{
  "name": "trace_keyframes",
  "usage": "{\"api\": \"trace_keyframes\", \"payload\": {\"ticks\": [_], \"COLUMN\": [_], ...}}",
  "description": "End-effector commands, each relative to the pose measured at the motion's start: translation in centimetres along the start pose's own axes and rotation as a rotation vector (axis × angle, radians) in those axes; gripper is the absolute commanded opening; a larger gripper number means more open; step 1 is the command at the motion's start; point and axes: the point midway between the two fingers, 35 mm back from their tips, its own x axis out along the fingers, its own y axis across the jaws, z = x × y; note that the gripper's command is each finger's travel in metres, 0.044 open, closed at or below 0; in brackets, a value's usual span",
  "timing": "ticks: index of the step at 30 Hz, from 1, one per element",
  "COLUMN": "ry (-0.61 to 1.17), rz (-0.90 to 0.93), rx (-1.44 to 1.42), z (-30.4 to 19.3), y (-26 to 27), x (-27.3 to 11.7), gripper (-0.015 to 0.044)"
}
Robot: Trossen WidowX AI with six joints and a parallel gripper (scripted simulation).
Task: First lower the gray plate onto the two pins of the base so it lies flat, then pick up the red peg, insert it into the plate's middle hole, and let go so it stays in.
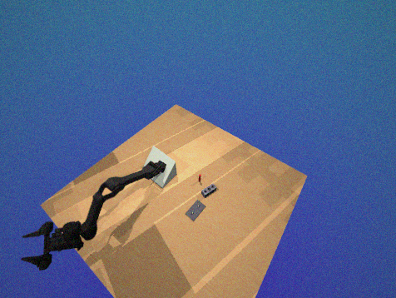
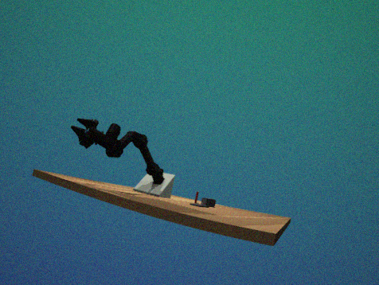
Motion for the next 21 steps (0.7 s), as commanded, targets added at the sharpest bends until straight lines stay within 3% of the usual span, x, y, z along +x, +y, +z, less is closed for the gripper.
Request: {"api": "trace_keyframes", "payload": {"ticks": [1,6,11,21], "ry": [-0.039,-0.052,-0.051,0.129], "rz": [-0.162,-0.383,-0.546,-0.920], "rx": [-0.133,-0.314,-0.373,-0.705], "z": [0.3,0.0,-1.5,-3.8], "y": [-5.0,-10.9,-13.7,-20.2], "x": [-2.8,-7.7,-11.9,-23.7], "gripper": [0.0440,0.0440,0.0440,0.0440]}}
